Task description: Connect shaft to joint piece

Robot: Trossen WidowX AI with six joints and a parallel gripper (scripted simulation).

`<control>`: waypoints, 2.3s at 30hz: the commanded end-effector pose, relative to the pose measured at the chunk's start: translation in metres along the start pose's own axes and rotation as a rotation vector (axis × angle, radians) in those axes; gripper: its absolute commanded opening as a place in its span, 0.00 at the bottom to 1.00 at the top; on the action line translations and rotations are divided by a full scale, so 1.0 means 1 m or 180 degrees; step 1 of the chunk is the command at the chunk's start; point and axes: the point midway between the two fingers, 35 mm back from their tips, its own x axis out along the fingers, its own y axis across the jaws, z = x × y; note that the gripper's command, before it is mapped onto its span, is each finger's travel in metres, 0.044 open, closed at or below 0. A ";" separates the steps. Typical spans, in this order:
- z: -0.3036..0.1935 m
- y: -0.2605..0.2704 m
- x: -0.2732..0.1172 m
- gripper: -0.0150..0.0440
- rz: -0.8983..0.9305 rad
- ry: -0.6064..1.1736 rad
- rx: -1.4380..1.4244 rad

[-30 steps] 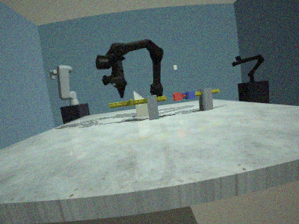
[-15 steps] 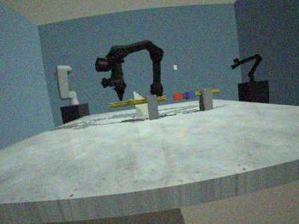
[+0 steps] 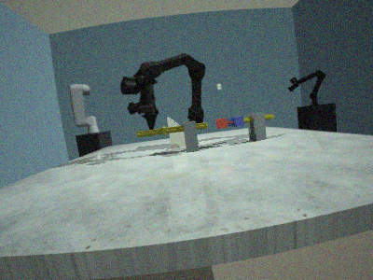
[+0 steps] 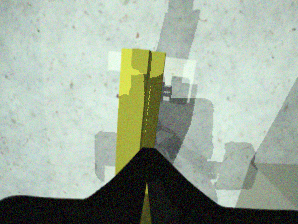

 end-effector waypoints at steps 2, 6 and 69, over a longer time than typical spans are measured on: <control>-0.002 0.000 0.005 0.25 0.0005 -0.0005 0.0000; -0.002 0.000 0.005 0.25 -0.0002 0.0014 0.0008; -0.215 0.011 -0.043 1.00 0.0014 0.0614 -0.0005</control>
